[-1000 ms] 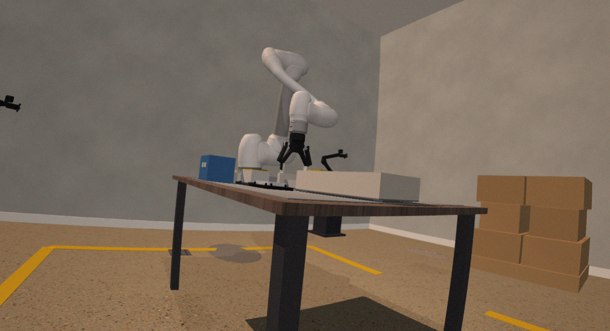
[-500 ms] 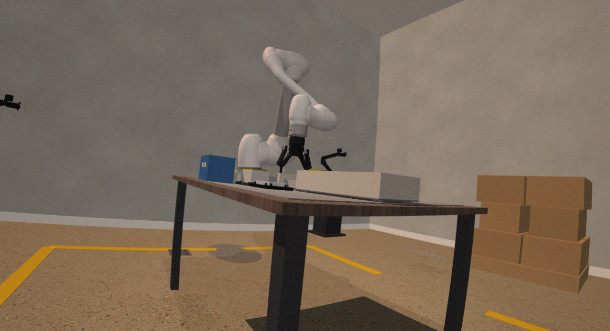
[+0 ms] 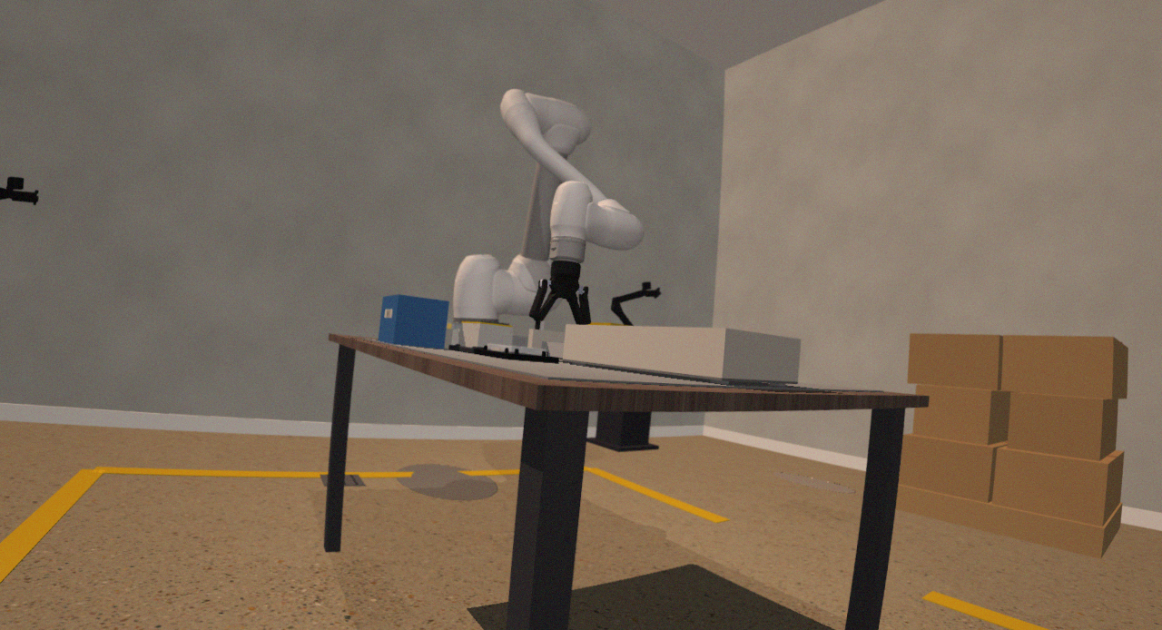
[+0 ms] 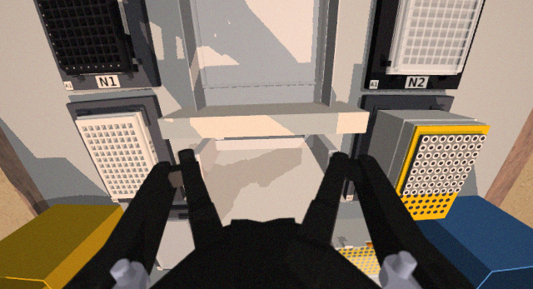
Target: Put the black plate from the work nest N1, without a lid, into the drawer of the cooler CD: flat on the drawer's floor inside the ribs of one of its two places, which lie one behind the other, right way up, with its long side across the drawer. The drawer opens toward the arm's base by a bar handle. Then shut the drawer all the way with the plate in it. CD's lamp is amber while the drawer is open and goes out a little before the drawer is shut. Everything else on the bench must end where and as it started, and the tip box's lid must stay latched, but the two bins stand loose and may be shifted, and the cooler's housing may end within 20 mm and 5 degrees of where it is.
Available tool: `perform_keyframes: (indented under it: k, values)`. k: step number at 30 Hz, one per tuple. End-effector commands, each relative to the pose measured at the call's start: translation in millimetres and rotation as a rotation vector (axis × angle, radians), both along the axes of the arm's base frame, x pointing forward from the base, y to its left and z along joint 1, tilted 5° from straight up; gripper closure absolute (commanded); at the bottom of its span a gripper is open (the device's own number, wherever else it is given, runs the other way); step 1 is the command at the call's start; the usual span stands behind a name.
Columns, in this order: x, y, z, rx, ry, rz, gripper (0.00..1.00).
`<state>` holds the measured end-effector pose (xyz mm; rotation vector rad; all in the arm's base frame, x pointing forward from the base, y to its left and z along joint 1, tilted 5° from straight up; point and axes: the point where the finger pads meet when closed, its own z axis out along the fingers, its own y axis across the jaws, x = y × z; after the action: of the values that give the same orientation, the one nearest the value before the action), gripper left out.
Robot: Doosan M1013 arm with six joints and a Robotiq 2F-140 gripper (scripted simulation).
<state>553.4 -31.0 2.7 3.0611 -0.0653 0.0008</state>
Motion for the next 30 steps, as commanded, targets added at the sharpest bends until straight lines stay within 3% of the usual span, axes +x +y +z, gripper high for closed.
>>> perform_keyframes:
  k: [1,21,22,30]
  values:
    - [0.0,0.0,0.0,0.000,0.000,0.000,0.36]
    - [0.0,-0.1,0.0,0.000,0.000,0.000,0.45]
    - [0.0,-0.1,0.0,0.000,0.000,0.000,1.00]
    - [0.0,-0.1,0.0,0.000,0.000,0.000,1.00]
